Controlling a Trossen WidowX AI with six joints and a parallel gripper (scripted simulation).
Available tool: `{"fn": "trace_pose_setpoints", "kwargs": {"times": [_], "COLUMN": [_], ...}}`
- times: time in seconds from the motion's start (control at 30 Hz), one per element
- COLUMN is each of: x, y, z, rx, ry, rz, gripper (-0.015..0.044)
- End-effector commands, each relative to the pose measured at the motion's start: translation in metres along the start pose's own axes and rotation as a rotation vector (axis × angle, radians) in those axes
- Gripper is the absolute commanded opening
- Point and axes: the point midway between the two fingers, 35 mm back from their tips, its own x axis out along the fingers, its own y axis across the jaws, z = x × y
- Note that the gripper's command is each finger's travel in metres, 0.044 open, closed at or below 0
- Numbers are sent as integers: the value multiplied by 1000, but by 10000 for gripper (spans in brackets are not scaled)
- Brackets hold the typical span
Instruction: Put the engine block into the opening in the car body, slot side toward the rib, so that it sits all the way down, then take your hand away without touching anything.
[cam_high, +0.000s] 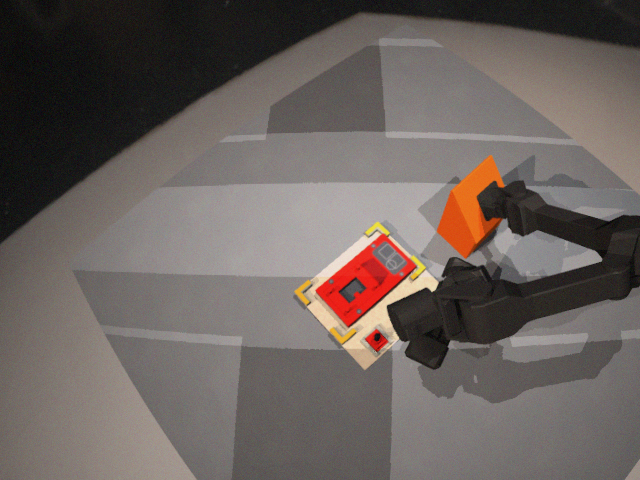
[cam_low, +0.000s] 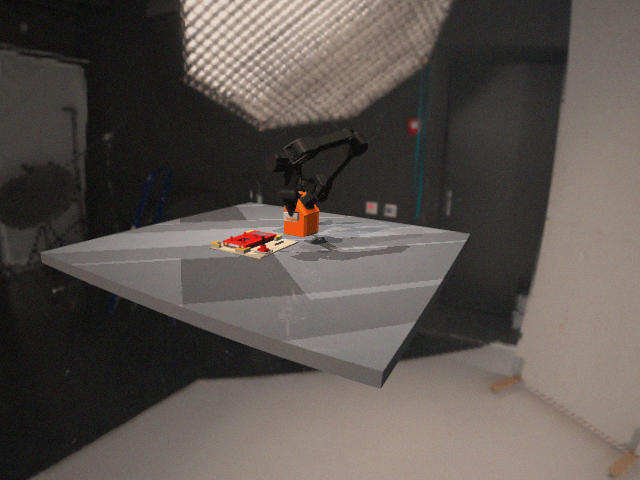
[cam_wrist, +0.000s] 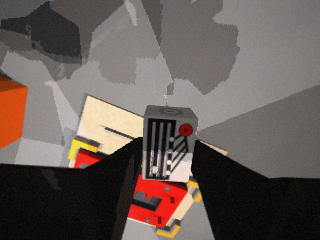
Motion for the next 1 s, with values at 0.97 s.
{"fn": "trace_pose_setpoints", "kwargs": {"times": [0.97], "x": [30], "y": [-4], "z": [-98], "rx": [1028], "ry": [6], "rz": [-6], "gripper": [0]}}
